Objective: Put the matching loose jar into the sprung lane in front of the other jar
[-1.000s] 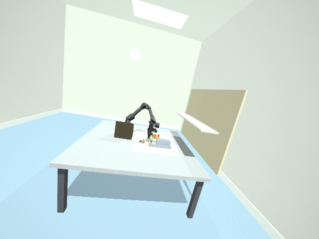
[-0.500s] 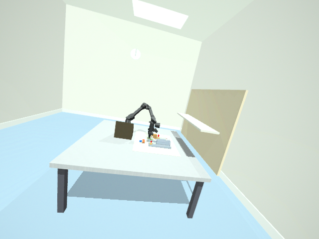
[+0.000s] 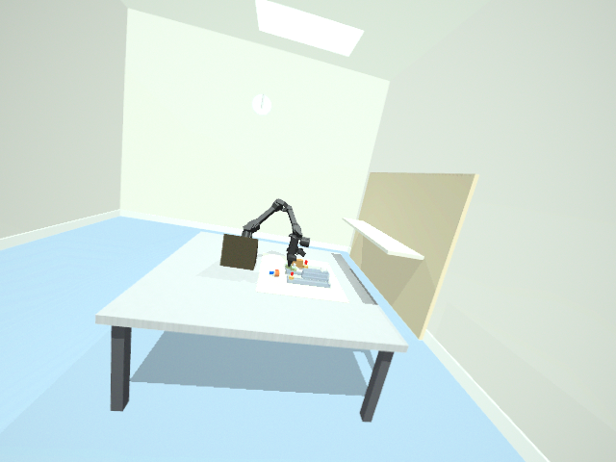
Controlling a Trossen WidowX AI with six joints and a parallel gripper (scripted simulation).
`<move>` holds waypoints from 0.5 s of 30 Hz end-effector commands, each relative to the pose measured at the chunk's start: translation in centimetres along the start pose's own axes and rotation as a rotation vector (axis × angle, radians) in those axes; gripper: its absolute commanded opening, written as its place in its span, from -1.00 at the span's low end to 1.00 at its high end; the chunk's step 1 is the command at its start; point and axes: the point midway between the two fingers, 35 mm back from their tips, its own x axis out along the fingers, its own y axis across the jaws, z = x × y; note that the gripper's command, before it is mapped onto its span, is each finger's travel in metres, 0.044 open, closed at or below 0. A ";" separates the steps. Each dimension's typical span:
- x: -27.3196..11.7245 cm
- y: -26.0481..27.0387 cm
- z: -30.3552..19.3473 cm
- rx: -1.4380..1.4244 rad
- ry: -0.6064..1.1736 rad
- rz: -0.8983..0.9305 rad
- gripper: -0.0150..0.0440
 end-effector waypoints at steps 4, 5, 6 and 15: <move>-0.5 0.2 1.3 -0.017 -0.028 0.002 -0.49; -0.5 0.2 1.4 -0.017 -0.028 0.002 -0.49; -0.5 0.2 1.4 -0.017 -0.028 0.002 -0.49; -0.6 0.2 1.7 -0.017 -0.028 0.002 -0.49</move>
